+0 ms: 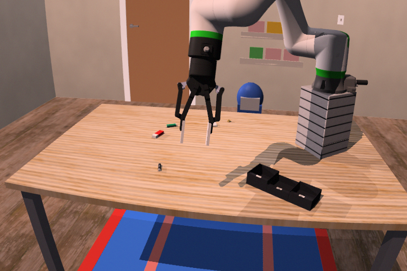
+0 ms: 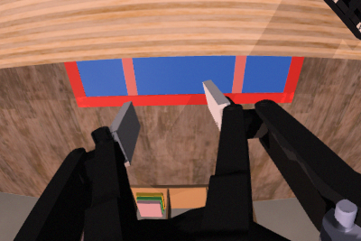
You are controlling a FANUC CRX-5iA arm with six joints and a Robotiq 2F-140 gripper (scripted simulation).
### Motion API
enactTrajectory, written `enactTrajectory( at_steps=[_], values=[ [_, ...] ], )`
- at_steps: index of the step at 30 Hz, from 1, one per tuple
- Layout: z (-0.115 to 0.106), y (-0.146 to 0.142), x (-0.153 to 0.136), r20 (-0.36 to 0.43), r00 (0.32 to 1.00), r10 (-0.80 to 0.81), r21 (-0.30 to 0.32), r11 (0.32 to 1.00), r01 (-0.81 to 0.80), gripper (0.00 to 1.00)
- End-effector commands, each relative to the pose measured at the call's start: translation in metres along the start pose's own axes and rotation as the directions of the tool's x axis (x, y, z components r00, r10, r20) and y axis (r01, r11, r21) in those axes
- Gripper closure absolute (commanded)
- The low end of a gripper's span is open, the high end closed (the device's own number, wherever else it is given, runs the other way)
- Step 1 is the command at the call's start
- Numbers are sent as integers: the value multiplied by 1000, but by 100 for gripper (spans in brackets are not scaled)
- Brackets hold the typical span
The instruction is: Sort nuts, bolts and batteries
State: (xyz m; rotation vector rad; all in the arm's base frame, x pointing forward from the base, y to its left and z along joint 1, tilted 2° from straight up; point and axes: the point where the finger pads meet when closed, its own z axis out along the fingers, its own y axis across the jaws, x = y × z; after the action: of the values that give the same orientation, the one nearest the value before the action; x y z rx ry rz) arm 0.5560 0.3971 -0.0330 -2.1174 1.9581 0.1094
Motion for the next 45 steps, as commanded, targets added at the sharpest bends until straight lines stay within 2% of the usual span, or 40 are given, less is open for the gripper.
enactTrajectory(
  at_steps=[1, 7, 12, 14, 17, 19, 22, 24, 27, 29, 32, 34, 37, 41, 43, 45],
  values=[
    [25, 2, 6, 1, 1000, 0, 2, 1000, 0, 85],
    [19, 2, 20, -15, 998, -65, 1, 998, 65, 85],
    [8, -3, 54, -30, 991, -130, -3, 992, 130, 85],
    [8, -3, 54, -30, 991, -130, -3, 992, 130, 85],
    [2, -4, 77, -45, 980, -194, -8, 981, 194, 85],
    [2, -4, 77, -45, 980, -194, -8, 981, 194, 85],
    [-4, -4, 101, -59, 965, -257, -17, 966, 257, 85],
    [-4, -4, 101, -59, 965, -257, -17, 966, 257, 85],
    [-11, -3, 125, -71, 945, -319, -27, 948, 318, 85],
    [-11, -3, 125, -71, 945, -319, -27, 948, 318, 85],
    [-17, -1, 148, -82, 921, -380, -40, 925, 378, 85],
    [-17, -1, 148, -82, 921, -380, -40, 925, 378, 85],
    [-24, 2, 171, -90, 894, -439, -55, 898, 436, 85],
    [-24, 2, 171, -90, 894, -439, -55, 898, 436, 85],
    [-28, 5, 187, -97, 863, -497, -71, 868, 492, 85],
    [-30, 6, 194, -97, 863, -497, -71, 868, 492, 85]
  ],
)
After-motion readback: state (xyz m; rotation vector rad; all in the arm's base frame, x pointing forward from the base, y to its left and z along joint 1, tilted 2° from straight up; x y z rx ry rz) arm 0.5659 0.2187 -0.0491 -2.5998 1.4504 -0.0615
